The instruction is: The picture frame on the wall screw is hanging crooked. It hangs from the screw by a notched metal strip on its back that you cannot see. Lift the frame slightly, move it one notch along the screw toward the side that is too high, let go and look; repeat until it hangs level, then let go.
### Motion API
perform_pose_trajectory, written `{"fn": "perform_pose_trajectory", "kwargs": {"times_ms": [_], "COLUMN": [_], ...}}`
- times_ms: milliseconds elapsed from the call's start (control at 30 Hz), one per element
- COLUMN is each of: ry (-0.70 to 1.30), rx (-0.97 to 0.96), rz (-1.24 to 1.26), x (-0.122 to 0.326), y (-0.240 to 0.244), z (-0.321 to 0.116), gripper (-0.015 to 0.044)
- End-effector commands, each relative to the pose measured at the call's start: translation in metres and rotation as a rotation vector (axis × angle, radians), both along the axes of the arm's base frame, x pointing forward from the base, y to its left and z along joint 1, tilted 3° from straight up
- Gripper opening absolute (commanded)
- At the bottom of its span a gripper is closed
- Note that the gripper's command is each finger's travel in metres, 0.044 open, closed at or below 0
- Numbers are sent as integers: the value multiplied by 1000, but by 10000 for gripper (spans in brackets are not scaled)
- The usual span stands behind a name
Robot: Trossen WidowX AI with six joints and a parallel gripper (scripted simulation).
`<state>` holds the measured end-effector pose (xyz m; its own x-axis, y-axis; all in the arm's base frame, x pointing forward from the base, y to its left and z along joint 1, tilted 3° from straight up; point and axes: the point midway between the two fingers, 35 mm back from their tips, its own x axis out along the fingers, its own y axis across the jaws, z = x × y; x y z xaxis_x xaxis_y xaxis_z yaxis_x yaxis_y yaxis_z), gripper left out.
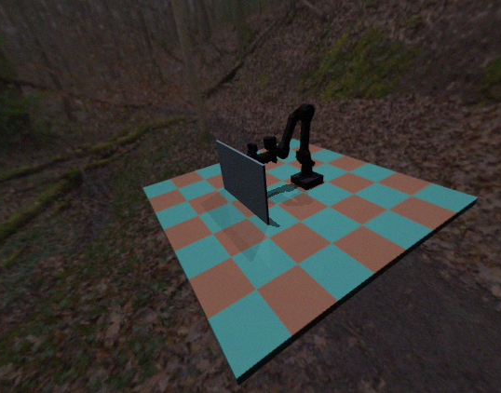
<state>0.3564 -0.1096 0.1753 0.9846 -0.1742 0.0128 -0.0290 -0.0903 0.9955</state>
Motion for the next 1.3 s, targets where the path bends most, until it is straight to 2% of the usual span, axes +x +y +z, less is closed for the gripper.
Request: {"fn": "perform_pose_trajectory", "kwargs": {"times_ms": [0,1133,1267], "ry": [-5,-5,-5], "rx": [5,5,5], "rz": [-3,-3,-3], "x": [3,4,4], "y": [-1,-2,-2], "z": [1,1,1], "gripper": [260,260,233]}}
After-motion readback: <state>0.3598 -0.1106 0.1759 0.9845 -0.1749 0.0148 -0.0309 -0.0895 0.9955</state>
